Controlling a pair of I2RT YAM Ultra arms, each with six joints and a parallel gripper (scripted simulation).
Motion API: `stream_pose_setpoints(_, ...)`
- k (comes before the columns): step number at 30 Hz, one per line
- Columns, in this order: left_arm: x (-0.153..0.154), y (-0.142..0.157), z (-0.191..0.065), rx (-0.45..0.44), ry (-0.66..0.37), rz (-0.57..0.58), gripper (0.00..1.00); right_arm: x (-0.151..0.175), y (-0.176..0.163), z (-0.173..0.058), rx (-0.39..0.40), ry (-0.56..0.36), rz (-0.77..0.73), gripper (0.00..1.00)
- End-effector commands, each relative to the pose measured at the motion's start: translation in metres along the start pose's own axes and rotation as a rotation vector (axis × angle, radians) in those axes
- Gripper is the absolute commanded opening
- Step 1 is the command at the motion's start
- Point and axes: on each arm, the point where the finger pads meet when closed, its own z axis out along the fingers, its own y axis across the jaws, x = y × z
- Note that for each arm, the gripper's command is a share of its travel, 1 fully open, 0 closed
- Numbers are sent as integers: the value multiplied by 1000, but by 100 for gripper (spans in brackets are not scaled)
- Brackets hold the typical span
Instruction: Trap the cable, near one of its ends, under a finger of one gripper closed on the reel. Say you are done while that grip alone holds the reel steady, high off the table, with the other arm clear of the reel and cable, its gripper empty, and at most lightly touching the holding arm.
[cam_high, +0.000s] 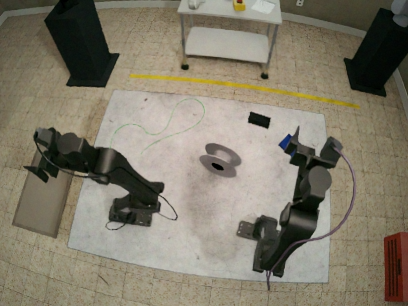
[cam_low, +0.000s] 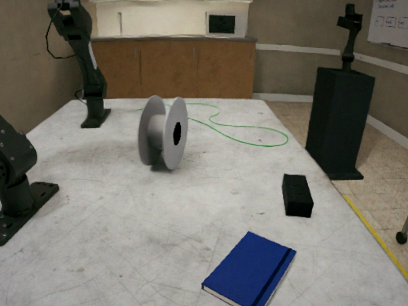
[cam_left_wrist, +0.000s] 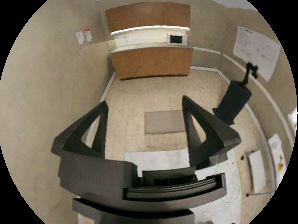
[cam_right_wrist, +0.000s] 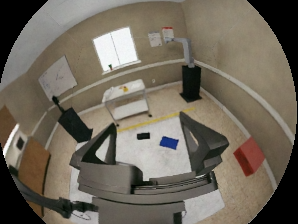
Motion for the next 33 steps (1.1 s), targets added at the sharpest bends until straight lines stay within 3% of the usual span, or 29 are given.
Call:
stream_pose_setpoints(1,-5,3,-16,-18,-27,6,100,-12,-1,-19,4,-53,3,100)
stream_pose_setpoints(6,8,3,1,-18,19,6,100,-2,-1,-2,4,-20,3,100)
stream_pose_setpoints(13,3,3,13,-18,0,6,100,1,-1,13,4,-8,3,100)
stream_pose_setpoints(27,33,4,96,-18,27,6,100,28,-1,96,4,14,3,100)
stream_pose_setpoints(31,35,4,100,-18,4,6,100,28,-1,96,4,-18,3,100)
stream_pose_setpoints(33,46,4,118,-18,13,6,100,38,-1,114,4,-9,3,100)
